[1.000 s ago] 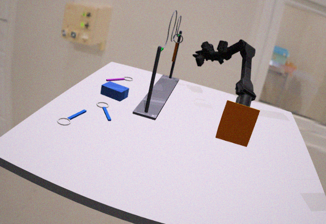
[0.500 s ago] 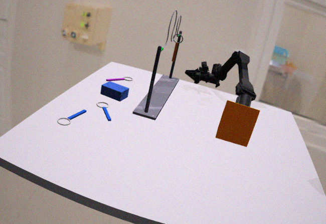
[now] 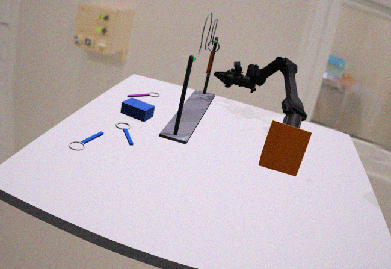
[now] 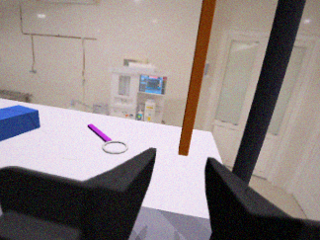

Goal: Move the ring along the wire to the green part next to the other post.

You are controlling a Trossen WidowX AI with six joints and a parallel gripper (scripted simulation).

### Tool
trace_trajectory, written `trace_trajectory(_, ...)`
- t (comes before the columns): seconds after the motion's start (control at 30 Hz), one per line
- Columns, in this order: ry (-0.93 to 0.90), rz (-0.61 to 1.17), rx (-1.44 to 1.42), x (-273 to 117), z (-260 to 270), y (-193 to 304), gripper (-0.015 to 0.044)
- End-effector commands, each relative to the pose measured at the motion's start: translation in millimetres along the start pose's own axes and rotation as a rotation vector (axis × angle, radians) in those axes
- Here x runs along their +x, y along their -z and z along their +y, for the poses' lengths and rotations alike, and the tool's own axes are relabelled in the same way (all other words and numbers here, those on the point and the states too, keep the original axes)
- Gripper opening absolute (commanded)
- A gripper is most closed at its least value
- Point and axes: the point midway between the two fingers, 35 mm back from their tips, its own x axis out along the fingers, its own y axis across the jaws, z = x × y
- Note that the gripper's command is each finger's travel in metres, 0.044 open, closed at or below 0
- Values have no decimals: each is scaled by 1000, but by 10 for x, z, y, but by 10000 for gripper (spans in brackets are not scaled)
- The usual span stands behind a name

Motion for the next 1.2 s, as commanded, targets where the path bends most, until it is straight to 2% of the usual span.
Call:
trace_trajectory(0.0, 12, 6, -3, -23, -48, -30, 160)
trace_trajectory(1.17, 14, 4, -2, 515, -69, -24, 160)
